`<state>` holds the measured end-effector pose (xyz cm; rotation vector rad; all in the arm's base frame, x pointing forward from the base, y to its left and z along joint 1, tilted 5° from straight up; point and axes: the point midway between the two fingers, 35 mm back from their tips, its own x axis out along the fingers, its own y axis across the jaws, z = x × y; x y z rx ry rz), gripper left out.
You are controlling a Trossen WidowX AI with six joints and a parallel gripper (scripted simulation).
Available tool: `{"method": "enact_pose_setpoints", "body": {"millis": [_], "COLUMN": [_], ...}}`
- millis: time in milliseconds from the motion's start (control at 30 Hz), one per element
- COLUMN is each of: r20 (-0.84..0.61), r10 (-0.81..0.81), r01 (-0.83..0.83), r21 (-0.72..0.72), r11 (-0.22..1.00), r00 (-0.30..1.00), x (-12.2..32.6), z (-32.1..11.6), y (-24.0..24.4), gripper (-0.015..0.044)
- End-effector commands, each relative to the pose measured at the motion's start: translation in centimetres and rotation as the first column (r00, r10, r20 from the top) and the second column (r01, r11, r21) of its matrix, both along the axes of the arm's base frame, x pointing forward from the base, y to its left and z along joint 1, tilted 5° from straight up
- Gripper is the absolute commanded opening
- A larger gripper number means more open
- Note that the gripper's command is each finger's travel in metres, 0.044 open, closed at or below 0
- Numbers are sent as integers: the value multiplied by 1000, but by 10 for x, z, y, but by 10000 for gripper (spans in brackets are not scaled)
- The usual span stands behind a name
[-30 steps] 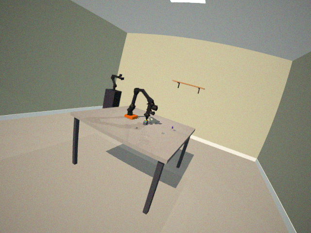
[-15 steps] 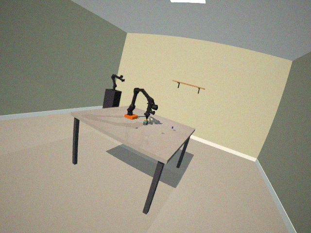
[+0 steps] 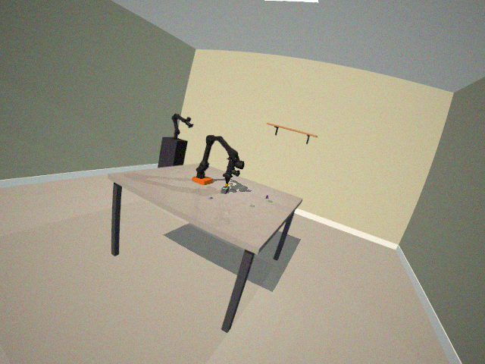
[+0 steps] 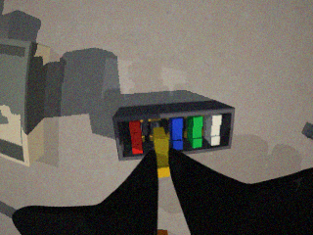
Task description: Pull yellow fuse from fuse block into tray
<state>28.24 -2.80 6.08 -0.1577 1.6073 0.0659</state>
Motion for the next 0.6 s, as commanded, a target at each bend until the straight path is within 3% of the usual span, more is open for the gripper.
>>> {"method": "enact_pose_setpoints", "body": {"millis": [0,567], "r20": [4,4], "r10": [-4,-3], "r01": [4,3], "r21": [2,2], "r11": [1000,1000], "r00": [1000,1000], "x": [1,2], "z": [3,24], "y": [0,2], "gripper": [0,0]}}
